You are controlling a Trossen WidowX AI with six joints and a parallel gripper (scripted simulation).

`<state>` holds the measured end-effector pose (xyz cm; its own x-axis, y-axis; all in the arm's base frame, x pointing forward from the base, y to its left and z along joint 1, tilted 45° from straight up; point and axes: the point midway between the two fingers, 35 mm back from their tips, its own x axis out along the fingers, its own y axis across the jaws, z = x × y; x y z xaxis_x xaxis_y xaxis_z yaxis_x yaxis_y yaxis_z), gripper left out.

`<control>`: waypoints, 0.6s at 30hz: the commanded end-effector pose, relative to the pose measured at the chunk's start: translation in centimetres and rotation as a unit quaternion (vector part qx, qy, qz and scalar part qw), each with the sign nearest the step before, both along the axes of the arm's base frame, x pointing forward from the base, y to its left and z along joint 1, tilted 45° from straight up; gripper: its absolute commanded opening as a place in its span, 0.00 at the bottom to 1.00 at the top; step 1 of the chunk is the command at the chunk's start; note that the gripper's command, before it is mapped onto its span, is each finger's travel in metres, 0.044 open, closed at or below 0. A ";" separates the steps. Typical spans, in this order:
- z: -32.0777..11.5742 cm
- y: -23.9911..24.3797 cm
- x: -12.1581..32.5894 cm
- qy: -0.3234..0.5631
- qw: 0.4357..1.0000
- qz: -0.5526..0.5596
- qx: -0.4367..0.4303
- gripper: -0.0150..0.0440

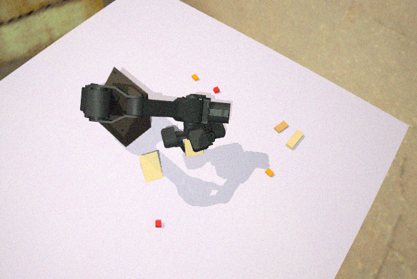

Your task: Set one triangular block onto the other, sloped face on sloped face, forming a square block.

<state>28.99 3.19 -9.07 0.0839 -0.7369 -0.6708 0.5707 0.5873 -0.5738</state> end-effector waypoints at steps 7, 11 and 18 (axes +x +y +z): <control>-0.4 0.9 -1.6 -0.074 0.992 0.073 -0.074 0.25; -0.7 1.3 -2.2 -0.104 0.984 0.103 -0.103 0.25; -1.2 1.7 -3.2 -0.157 0.963 0.154 -0.153 0.25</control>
